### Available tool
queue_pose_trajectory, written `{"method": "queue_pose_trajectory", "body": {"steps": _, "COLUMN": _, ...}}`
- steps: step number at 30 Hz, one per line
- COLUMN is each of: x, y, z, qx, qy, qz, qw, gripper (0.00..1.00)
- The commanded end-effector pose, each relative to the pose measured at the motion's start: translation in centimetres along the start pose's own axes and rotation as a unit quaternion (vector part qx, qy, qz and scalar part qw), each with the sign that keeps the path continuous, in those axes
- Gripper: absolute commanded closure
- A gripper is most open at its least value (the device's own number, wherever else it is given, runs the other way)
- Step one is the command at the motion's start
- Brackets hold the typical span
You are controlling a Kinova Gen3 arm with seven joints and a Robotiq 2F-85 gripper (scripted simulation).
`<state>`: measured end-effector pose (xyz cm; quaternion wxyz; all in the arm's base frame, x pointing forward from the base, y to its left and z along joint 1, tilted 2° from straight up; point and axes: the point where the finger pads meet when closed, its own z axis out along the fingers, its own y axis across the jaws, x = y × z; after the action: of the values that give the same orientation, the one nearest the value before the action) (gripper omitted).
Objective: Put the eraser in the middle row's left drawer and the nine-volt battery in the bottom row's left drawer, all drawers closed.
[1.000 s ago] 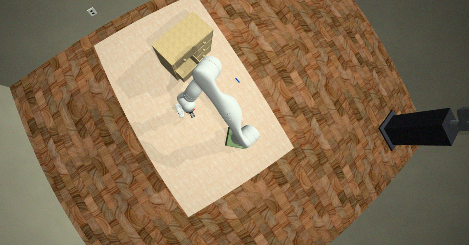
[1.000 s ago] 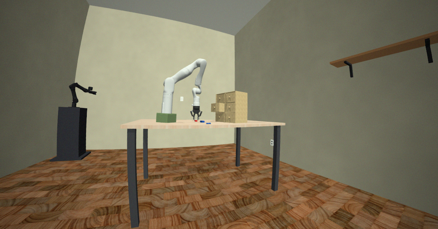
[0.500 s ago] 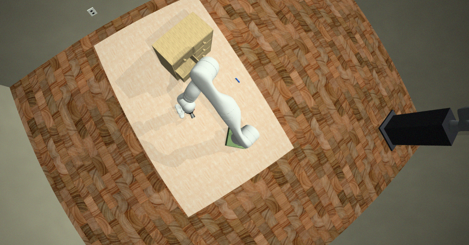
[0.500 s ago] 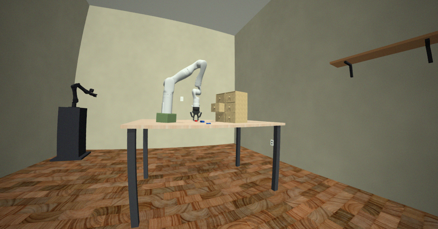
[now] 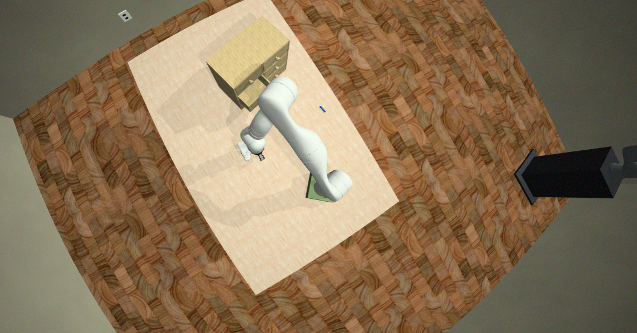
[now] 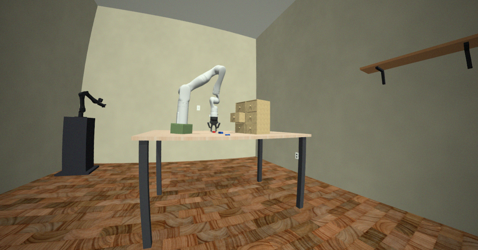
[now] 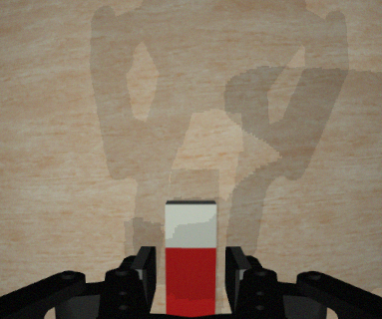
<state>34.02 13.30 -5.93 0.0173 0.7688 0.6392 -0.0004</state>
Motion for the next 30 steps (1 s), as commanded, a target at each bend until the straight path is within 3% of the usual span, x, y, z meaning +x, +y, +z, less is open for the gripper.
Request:
{"method": "queue_pose_trajectory", "body": {"steps": 1, "x": 0.0, "y": 0.0, "z": 0.0, "qx": -0.001, "qy": 0.0, "qz": 0.0, "qw": 1.0, "gripper": 0.81}}
{"method": "queue_pose_trajectory", "body": {"steps": 22, "x": 0.0, "y": 0.0, "z": -0.1, "qx": -0.001, "qy": 0.0, "qz": 0.0, "qw": 1.0, "gripper": 0.81}}
{"method": "queue_pose_trajectory", "body": {"steps": 30, "x": 0.0, "y": 0.0, "z": -2.9, "qx": -0.001, "qy": 0.0, "qz": 0.0, "qw": 1.0, "gripper": 0.81}}
